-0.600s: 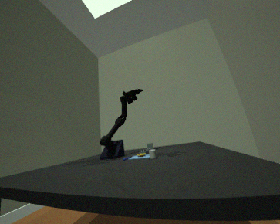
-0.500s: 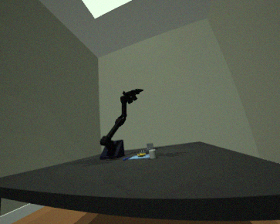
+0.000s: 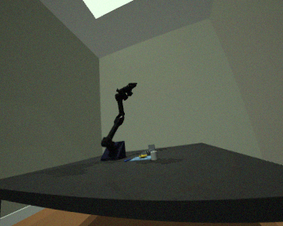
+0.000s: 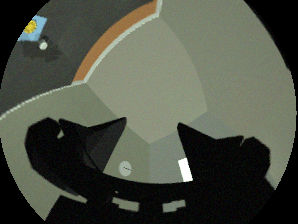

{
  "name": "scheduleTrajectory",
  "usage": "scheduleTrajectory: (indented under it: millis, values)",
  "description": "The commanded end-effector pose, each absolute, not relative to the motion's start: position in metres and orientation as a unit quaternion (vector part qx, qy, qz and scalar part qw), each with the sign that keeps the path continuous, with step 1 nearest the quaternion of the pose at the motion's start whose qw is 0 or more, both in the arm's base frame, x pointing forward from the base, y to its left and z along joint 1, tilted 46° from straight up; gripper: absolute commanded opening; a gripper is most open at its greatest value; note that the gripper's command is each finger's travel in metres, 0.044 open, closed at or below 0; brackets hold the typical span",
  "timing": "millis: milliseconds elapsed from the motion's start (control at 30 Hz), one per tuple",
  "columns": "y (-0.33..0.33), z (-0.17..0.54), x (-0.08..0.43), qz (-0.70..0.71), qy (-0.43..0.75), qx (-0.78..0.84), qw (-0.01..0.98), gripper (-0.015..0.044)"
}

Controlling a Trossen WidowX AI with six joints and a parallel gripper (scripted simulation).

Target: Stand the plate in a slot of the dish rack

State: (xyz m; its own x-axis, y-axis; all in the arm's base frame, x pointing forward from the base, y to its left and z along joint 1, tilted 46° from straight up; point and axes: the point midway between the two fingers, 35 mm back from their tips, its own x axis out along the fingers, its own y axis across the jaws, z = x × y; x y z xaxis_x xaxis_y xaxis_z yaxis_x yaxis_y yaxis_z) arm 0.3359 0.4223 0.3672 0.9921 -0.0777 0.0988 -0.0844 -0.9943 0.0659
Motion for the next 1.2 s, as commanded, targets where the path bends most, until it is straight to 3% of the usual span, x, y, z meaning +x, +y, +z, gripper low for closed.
scheduleTrajectory:
  millis: [0,400,667,1167]
  values:
    - [0.422,0.400,0.315,0.073,-0.006,0.997,-0.019,0.0400]
    - [0.420,0.455,0.273,0.113,0.066,0.982,-0.134,0.0400]
    - [0.411,0.511,0.219,0.153,0.141,0.949,-0.237,0.0400]
    - [0.352,0.585,0.167,0.202,0.199,0.872,-0.399,0.0400]
